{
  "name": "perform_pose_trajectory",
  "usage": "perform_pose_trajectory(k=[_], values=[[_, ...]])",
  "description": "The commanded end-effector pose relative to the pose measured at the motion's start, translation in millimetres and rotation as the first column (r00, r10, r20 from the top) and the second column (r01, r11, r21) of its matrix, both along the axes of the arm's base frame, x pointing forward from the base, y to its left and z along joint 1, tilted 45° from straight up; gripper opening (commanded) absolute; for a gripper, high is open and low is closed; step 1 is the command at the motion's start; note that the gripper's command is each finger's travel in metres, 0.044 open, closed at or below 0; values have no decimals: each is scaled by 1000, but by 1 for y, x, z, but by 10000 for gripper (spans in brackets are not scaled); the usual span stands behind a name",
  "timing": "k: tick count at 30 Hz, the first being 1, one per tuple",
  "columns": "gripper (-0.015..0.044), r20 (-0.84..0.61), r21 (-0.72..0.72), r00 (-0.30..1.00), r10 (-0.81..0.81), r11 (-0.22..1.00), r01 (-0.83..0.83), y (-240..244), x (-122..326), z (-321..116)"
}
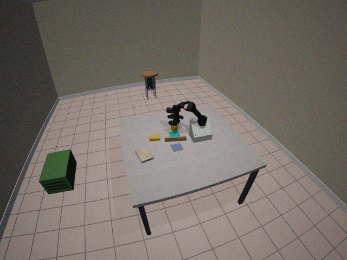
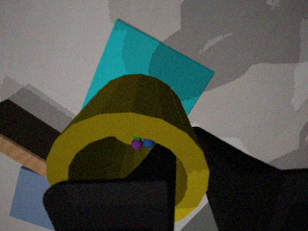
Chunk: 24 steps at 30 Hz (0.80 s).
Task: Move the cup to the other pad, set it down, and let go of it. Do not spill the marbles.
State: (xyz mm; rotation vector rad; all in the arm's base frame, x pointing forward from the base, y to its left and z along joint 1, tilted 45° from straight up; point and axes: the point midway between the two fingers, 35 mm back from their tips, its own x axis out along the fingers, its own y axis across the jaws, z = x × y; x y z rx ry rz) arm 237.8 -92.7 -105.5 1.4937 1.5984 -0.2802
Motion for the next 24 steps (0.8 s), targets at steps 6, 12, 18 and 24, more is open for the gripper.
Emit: perform_pose_trajectory(k=[6, 12, 18, 24], values=[[0, -7, 9, 1000, -4, 1000, 4, 12, 1, -11], [0, -7, 10, 1000, -4, 1000, 4, 19, 2, -18], [0, -6, 10, 1000, -4, 1000, 4, 25, 3, -25], [0, -6, 11, 1000, -4, 1000, 4, 32, 4, -32]])
